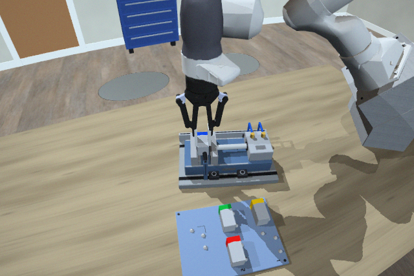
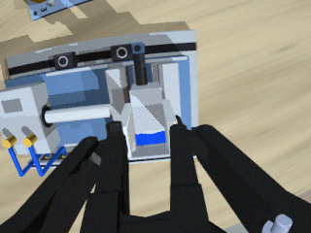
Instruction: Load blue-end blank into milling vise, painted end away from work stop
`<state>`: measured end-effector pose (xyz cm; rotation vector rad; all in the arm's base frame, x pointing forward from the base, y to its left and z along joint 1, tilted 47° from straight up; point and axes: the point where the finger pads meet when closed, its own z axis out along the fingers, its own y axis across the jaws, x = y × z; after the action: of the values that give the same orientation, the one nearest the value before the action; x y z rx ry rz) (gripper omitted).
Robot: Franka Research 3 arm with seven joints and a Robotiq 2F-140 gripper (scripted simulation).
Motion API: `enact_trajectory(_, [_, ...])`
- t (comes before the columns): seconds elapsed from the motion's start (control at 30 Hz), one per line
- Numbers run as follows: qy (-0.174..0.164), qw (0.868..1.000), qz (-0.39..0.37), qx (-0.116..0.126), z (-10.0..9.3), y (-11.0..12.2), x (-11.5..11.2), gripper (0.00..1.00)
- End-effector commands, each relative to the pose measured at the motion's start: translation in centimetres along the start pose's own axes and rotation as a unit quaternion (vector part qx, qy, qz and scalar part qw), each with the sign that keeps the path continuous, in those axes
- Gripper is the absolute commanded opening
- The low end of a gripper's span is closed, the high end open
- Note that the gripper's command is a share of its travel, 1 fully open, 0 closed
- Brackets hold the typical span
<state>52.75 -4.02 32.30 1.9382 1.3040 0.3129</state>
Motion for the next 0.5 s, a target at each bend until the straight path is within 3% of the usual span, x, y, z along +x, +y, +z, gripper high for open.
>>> enact_trajectory(0.0, [0.002,1.0,0.002,-0.001,-0.13,0.04,0.25,0.0])
enact_trajectory(0.47, [0.001,1.0,0.001,0.0,-0.07,0.02,0.1,0.0])
